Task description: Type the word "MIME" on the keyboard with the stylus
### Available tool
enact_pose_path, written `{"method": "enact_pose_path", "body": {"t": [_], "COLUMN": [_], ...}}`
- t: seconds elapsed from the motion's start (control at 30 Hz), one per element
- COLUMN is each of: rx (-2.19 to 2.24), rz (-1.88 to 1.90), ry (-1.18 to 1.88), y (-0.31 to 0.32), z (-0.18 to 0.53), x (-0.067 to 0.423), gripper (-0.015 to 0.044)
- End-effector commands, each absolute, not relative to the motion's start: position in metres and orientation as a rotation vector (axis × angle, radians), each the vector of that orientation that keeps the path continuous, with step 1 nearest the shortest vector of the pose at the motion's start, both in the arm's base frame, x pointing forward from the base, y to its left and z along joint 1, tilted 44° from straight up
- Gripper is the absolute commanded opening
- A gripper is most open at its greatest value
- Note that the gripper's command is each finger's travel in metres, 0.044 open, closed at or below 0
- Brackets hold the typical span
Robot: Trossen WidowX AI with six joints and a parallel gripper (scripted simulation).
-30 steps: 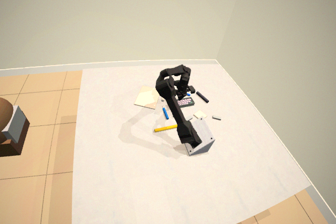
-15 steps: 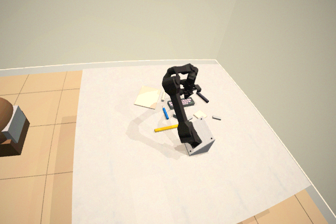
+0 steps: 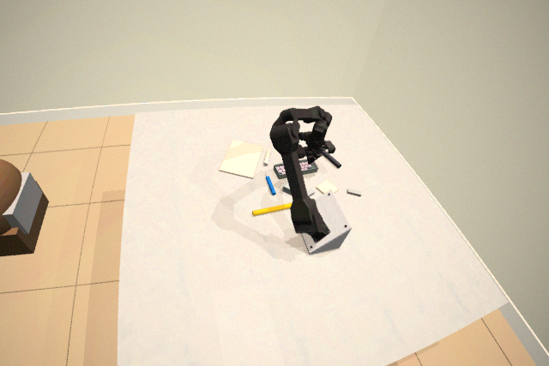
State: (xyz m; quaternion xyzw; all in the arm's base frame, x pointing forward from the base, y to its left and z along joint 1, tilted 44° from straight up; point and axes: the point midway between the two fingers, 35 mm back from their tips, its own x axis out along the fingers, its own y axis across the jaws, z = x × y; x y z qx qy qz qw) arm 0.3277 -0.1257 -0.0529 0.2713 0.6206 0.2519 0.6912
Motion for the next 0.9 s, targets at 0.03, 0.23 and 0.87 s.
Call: {"method": "enact_pose_path", "body": {"t": [0.03, 0.23, 0.87], "rx": [0.603, 0.603, 0.607], "rz": [0.564, 0.564, 0.567], "ry": [1.390, 1.390, 1.390], "y": [-0.114, -0.114, -0.062], "z": [-0.043, -0.043, 0.005], "x": [0.310, 0.310, 0.309], "gripper": [0.0000, 0.0000, 0.0000]}}
